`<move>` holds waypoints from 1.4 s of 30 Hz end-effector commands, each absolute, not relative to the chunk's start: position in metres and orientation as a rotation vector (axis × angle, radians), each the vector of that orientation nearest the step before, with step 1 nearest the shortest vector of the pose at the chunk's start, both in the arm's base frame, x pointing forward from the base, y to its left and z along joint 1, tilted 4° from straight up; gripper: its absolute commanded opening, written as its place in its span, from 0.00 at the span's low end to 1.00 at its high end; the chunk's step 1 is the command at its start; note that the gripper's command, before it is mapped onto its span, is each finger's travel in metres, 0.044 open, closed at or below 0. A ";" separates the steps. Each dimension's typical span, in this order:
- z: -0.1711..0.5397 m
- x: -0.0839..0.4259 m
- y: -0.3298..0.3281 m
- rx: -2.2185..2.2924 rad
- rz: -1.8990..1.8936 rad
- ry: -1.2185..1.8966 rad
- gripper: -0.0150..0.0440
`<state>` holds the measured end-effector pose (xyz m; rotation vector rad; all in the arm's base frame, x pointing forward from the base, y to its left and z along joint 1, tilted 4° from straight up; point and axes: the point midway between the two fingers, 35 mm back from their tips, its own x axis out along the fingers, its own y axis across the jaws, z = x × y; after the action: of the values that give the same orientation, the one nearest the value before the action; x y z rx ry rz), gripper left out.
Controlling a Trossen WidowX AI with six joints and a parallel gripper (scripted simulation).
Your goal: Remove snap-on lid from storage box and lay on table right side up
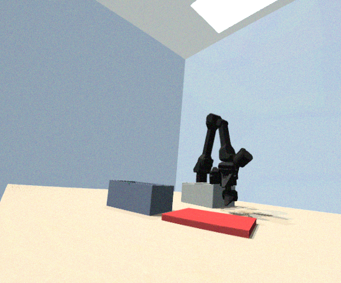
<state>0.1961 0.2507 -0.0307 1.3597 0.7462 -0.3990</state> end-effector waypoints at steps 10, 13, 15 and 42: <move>-0.004 0.190 0.253 1.374 -0.395 0.743 1.00; 0.002 0.188 0.252 1.374 -0.395 0.743 1.00; 0.006 0.187 0.252 1.374 -0.395 0.743 1.00; 0.034 0.175 0.247 1.373 -0.396 0.744 1.00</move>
<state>0.1756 0.2496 0.0360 1.3728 0.7476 -0.3921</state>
